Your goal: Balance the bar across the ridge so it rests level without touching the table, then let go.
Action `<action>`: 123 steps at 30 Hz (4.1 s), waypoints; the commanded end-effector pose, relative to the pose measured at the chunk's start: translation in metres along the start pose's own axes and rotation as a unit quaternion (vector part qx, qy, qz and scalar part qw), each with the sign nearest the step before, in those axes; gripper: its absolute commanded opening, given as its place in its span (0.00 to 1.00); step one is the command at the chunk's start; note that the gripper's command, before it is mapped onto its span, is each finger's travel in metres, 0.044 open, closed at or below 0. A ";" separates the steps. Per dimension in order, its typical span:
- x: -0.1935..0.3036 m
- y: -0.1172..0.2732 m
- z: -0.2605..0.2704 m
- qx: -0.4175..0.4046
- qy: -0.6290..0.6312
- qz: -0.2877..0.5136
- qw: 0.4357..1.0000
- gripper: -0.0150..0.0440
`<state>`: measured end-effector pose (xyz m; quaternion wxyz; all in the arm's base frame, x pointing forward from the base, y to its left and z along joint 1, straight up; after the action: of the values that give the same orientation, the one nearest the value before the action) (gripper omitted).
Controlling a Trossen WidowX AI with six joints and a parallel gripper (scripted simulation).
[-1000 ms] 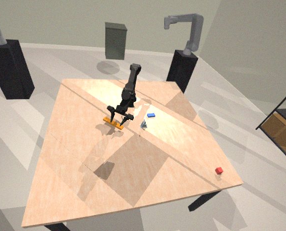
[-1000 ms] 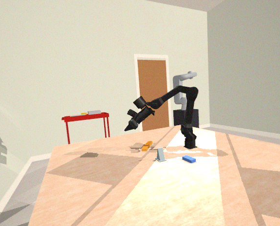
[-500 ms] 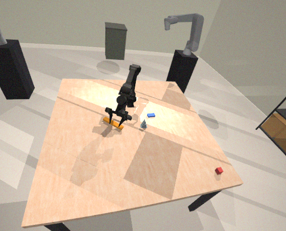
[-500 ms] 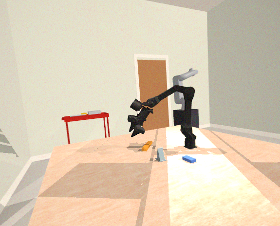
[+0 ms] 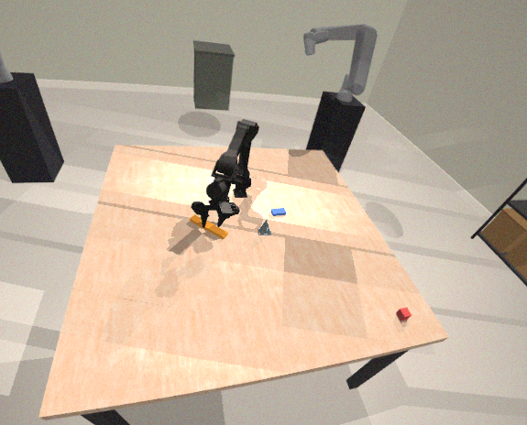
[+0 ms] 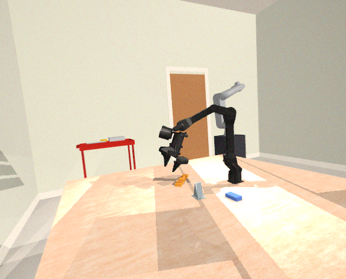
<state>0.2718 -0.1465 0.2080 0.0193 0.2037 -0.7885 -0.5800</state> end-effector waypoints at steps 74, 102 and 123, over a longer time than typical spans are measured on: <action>0.038 -0.061 0.020 -0.176 0.249 0.054 0.951 0.79; 0.029 -0.035 0.007 -0.174 0.247 0.055 0.952 0.25; 0.018 0.015 -0.010 -0.175 0.248 0.054 0.951 0.25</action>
<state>0.2536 -0.1583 0.2096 0.2825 0.2880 -0.6543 -0.6397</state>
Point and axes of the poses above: the point midway between the two fingers, 35 mm back from their tips, its own y axis back along the fingers, its own z axis across the jaws, x = y × z, the point moved 9 cm from there along y, back along the fingers, and after that the axes turned 1 degree about -y, right-handed, at the moved point
